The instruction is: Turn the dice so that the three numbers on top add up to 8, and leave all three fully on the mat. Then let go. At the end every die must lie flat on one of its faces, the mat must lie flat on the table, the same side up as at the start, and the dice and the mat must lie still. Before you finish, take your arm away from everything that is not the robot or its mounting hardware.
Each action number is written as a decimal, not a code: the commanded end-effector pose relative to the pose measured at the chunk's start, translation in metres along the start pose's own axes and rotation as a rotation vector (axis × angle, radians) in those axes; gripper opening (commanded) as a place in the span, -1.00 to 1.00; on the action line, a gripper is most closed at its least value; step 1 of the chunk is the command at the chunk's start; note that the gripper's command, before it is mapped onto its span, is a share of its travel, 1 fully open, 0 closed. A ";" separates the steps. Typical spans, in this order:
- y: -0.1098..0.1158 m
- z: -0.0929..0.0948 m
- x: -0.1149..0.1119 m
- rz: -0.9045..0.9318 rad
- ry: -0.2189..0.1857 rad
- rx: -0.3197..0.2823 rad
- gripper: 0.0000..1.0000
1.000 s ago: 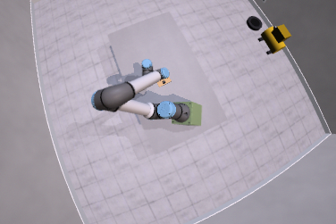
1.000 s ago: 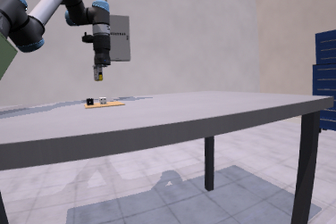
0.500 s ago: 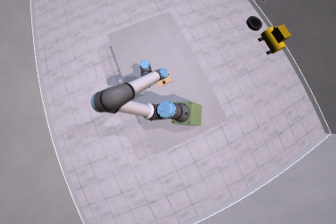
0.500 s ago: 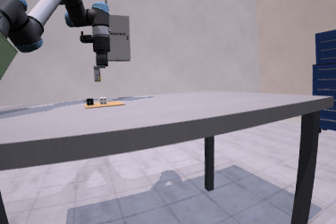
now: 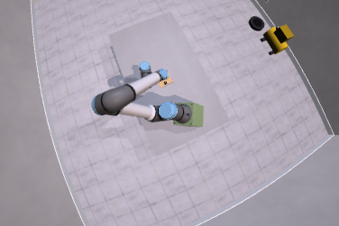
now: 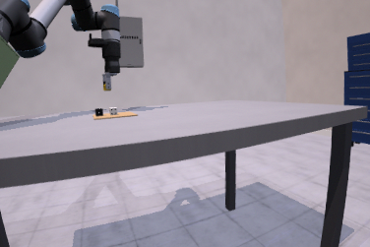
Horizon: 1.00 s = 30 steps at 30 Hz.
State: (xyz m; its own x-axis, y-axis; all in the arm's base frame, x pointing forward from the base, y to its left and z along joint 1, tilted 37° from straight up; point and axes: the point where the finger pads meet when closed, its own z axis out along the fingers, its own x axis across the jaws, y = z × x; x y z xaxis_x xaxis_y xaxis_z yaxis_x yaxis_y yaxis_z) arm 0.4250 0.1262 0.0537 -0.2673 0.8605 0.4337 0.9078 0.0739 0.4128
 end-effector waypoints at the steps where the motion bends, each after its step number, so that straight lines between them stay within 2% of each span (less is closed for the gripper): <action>1: 0.001 0.001 0.001 -0.154 0.007 0.000 -0.02; 5: 0.003 0.001 0.002 -0.299 0.007 -0.001 -0.02; 7: 0.003 0.001 0.002 -0.299 0.007 -0.001 -0.02; 22: 0.012 0.004 0.007 -0.818 0.007 -0.004 -0.02; 24: 0.012 0.004 0.007 -0.818 0.007 -0.004 -0.02; 30: 0.015 0.005 0.010 -0.970 0.007 -0.005 -0.02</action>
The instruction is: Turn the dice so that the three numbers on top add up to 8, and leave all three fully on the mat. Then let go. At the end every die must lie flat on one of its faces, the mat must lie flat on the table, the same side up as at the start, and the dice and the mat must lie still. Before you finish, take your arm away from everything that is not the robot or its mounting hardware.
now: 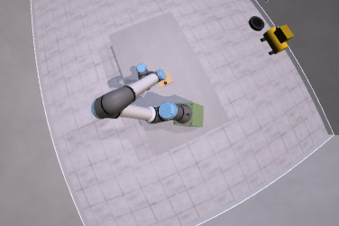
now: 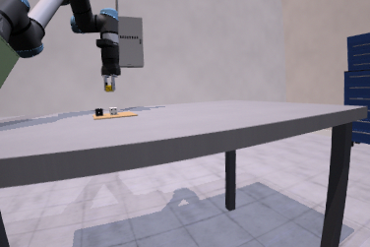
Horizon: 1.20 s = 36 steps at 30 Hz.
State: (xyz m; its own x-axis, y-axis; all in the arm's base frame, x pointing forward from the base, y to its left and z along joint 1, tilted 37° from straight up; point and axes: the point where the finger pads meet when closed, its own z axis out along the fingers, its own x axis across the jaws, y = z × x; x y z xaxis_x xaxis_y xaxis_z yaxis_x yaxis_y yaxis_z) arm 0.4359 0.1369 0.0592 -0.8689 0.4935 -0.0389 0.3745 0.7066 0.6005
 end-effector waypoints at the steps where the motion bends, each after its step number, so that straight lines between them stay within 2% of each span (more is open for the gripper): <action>1: 0.003 0.000 -0.001 -0.113 0.003 -0.004 -0.02; 9: 0.006 0.001 -0.002 -0.207 0.003 -0.005 -0.02; 28: 0.006 0.001 -0.002 -0.223 0.005 -0.013 -0.02; 36: 0.006 0.002 -0.001 -0.223 0.015 -0.074 -0.02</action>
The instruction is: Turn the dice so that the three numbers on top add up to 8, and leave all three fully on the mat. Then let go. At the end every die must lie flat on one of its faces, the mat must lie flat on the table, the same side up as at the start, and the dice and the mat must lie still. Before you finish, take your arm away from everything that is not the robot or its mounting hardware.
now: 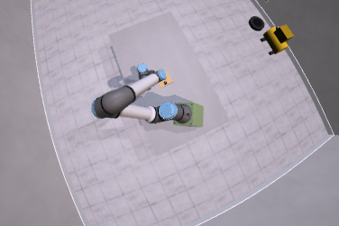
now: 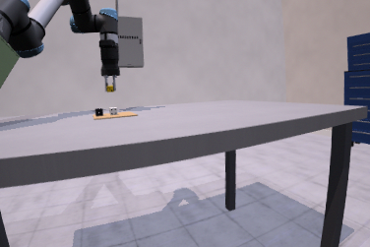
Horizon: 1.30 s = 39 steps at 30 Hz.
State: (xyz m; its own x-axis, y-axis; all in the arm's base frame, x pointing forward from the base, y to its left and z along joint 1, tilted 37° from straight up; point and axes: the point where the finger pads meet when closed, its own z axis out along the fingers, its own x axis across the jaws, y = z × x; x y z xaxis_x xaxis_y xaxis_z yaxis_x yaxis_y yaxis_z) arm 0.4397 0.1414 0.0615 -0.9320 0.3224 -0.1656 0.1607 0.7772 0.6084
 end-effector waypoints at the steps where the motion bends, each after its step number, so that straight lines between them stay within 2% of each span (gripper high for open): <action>1: -0.001 0.000 0.000 0.000 0.001 -0.049 -0.02; 7: -0.001 0.001 0.000 -0.001 0.002 -0.157 -0.02; 9: -0.001 0.001 0.000 -0.001 0.002 -0.157 -0.02; 24: -0.002 0.003 -0.001 -0.001 -0.003 -0.503 -0.02; 26: -0.002 0.003 -0.001 -0.001 -0.003 -0.503 -0.02; 39: -0.006 0.004 0.000 -0.004 0.003 -0.727 -0.02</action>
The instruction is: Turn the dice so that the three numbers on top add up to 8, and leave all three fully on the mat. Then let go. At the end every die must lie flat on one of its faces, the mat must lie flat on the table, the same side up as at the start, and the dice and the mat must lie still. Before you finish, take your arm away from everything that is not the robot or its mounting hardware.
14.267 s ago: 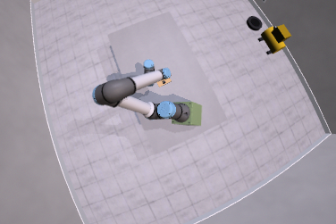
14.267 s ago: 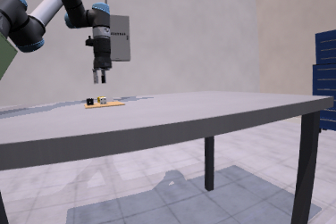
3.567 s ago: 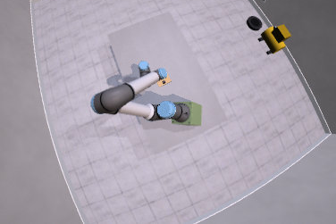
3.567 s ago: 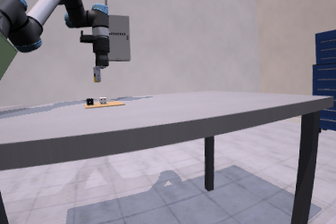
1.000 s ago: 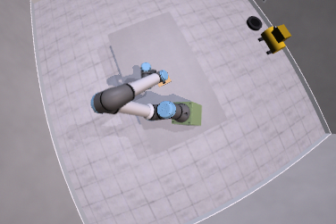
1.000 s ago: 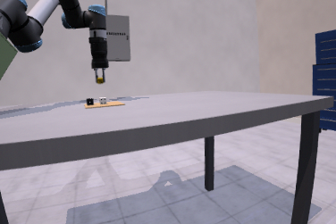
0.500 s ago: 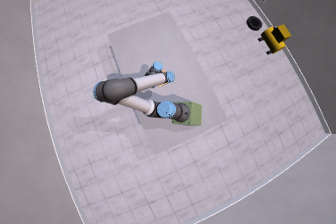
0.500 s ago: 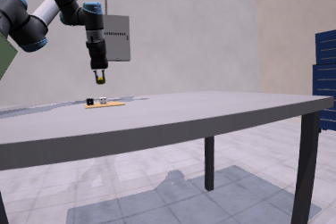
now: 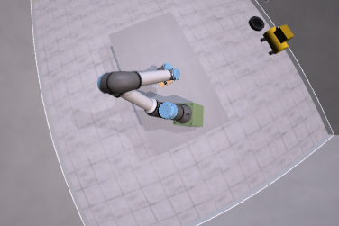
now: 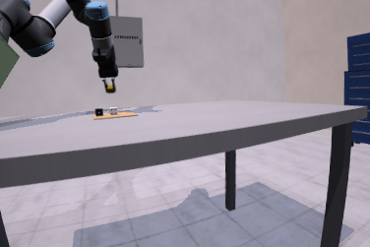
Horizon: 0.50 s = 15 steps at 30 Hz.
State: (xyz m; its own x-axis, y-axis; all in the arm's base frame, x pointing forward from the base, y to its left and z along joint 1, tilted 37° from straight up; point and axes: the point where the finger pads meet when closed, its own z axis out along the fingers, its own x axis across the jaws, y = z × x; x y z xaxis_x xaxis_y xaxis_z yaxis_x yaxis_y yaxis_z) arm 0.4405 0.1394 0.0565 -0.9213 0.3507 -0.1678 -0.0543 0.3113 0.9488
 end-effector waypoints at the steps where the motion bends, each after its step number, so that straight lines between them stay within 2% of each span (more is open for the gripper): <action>1: -0.001 -0.001 0.000 -0.007 0.033 -0.117 -0.02; 4: -0.001 -0.001 0.000 -0.007 0.031 -0.132 -0.02; 15: -0.001 -0.001 0.000 -0.004 0.024 -0.282 -0.02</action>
State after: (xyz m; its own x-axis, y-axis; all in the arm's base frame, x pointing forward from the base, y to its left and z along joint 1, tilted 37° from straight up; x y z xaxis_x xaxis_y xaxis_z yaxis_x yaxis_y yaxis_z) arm 0.4401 0.1387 0.0560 -0.9263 0.3400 -0.1622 -0.1204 0.1408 0.9827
